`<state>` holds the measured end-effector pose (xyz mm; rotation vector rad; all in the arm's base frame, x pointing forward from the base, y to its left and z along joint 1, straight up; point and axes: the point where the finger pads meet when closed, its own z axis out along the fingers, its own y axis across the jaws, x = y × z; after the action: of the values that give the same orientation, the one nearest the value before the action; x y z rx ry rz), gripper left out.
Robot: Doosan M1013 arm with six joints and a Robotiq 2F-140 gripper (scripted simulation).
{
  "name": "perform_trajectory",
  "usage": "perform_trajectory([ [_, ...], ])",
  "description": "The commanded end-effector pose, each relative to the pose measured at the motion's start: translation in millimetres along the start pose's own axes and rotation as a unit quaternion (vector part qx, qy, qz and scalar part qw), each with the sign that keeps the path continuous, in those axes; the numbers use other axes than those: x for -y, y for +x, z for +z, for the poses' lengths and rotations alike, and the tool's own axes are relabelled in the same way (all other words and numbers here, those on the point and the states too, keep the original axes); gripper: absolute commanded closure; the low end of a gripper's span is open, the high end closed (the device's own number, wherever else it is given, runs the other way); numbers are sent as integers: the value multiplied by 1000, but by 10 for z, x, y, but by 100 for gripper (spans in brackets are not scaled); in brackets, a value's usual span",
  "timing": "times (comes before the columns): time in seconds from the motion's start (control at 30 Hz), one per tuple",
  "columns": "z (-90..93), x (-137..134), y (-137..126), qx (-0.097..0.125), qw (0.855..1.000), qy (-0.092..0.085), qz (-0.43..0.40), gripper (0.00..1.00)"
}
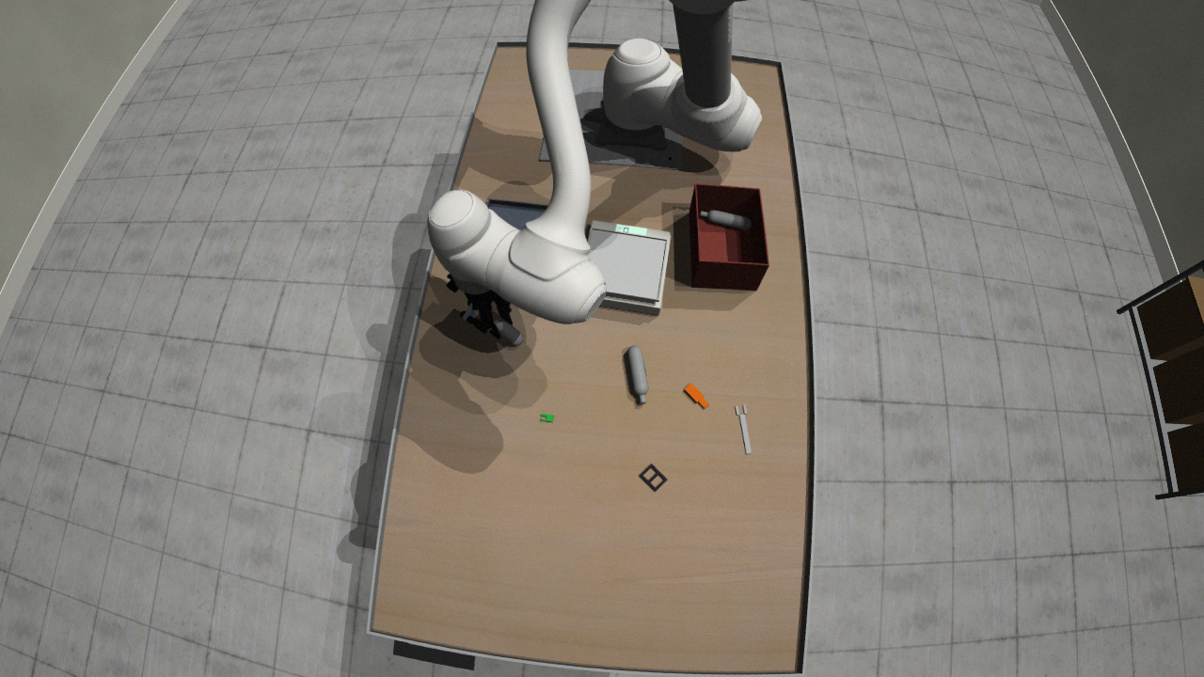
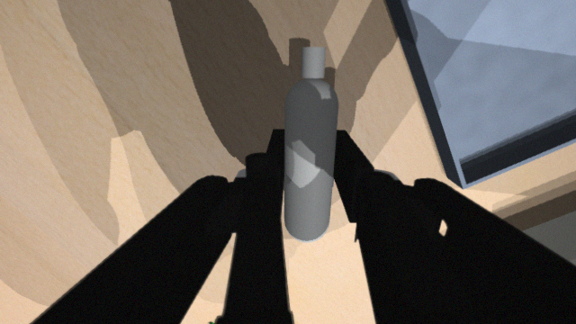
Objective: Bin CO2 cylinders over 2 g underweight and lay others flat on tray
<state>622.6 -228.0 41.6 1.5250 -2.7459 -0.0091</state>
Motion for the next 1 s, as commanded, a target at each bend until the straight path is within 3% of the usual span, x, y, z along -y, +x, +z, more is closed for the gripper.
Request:
perform_trajectory([
  [0.0, -208, 6, -1, 0, 1000, 1, 0, 90],
  [0.03, -293, 6, -1, 0, 1000, 1, 0, 90],
  [0.1, -293, 6, -1, 0, 1000, 1, 0, 90],
  [0.37, -1124, 5, -1, 0, 1000, 1, 0, 90],
  [0.53, -1480, 5, -1, 0, 1000, 1, 0, 90],
  [0.97, -1582, 5, -1, 0, 1000, 1, 0, 90],
])
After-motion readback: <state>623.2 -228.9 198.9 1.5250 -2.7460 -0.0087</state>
